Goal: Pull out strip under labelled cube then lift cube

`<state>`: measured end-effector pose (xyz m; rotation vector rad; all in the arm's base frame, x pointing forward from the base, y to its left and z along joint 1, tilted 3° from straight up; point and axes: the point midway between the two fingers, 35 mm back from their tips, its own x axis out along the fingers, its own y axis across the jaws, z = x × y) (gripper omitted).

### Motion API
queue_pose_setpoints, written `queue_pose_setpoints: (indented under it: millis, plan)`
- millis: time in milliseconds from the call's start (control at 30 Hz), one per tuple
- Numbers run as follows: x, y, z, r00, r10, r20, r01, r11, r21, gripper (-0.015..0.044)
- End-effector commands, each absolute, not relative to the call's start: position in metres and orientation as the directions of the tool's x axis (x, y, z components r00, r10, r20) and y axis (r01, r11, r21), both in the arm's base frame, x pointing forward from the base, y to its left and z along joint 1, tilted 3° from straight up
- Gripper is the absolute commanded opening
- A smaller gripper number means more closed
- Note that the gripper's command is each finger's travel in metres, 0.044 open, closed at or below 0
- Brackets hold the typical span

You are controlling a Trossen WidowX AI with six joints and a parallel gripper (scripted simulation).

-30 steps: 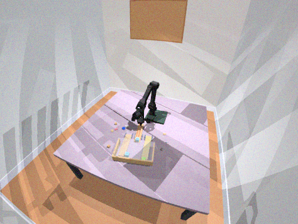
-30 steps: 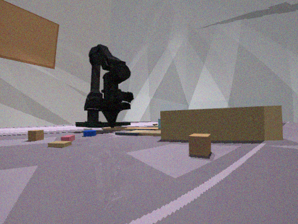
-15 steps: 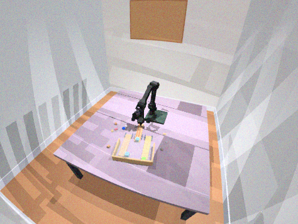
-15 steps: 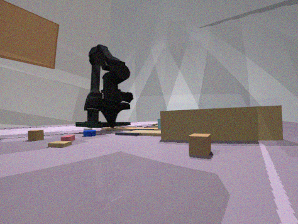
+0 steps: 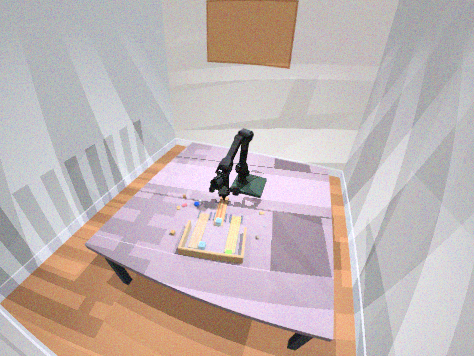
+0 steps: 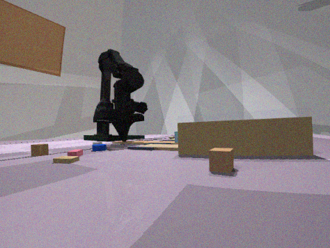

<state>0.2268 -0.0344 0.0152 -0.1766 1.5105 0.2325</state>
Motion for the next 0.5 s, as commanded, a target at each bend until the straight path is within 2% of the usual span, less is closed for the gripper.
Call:
queue_pose_setpoints:
  millis: [0, 333, 367, 467]
  plan:
    - [0.216, -0.034, 0.009, 0.009, 0.041, -0.999, -0.263, 0.964, 0.037, 0.0000]
    - [0.216, -0.034, 0.009, 0.009, 0.041, -0.999, -0.263, 0.964, 0.037, 0.0000]
    - [0.227, -0.035, 0.017, 0.043, 0.042, -0.998, -0.260, 0.965, 0.029, 0.0000]
    - [0.228, -0.036, 0.048, 0.018, 0.041, -0.999, -0.263, 0.964, 0.035, 0.0000]
